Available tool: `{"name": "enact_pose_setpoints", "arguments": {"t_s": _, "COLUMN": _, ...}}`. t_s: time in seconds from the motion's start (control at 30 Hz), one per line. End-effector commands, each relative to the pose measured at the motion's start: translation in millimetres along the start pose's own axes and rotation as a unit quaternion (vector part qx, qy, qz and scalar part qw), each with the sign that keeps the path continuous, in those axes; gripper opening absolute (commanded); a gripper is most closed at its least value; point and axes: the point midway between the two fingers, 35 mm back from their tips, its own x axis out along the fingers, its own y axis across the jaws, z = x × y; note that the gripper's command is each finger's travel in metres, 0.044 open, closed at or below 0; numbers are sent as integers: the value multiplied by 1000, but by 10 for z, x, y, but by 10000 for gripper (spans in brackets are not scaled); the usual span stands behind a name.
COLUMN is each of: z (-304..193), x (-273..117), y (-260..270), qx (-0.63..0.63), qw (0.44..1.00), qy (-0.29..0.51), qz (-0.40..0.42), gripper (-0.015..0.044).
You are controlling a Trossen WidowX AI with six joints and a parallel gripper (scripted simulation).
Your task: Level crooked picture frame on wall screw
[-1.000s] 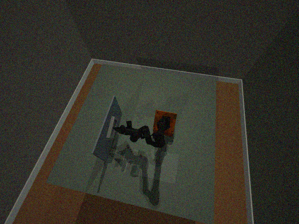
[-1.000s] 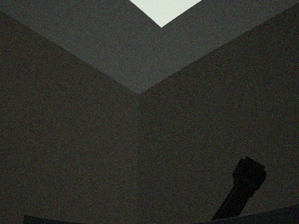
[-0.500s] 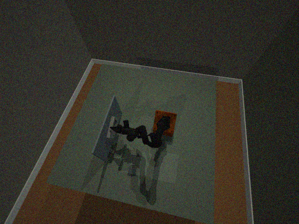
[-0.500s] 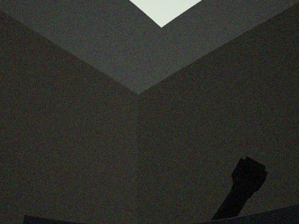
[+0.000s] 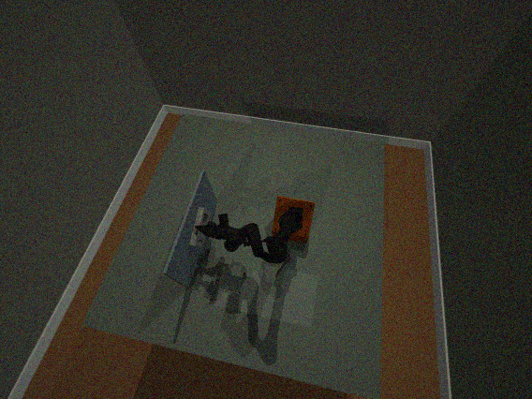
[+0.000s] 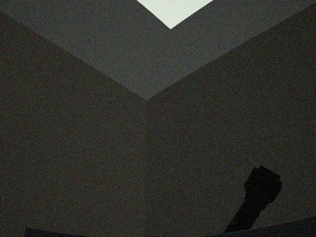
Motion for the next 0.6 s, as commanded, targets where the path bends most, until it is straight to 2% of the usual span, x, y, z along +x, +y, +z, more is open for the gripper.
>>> {"name": "enact_pose_setpoints", "arguments": {"t_s": 0.0, "z": 0, "x": 4, "y": 0, "qx": 1, "qw": 1000, "qy": 1, "qz": -1, "gripper": 155}}
{"name": "enact_pose_setpoints", "arguments": {"t_s": 0.07, "z": 0, "x": 4, "y": 0, "qx": 1, "qw": 1000, "qy": 1, "qz": -1, "gripper": 103}}
{"name": "enact_pose_setpoints", "arguments": {"t_s": 0.3, "z": 0, "x": 4, "y": 0, "qx": 1, "qw": 1000, "qy": 1, "qz": -1, "gripper": 56}}
{"name": "enact_pose_setpoints", "arguments": {"t_s": 0.37, "z": 0, "x": 4, "y": 0, "qx": 1, "qw": 1000, "qy": 1, "qz": -1, "gripper": 3}}
{"name": "enact_pose_setpoints", "arguments": {"t_s": 0.57, "z": -1, "x": 3, "y": -1, "qx": 1, "qw": 1000, "qy": 1, "qz": -1, "gripper": 0}}
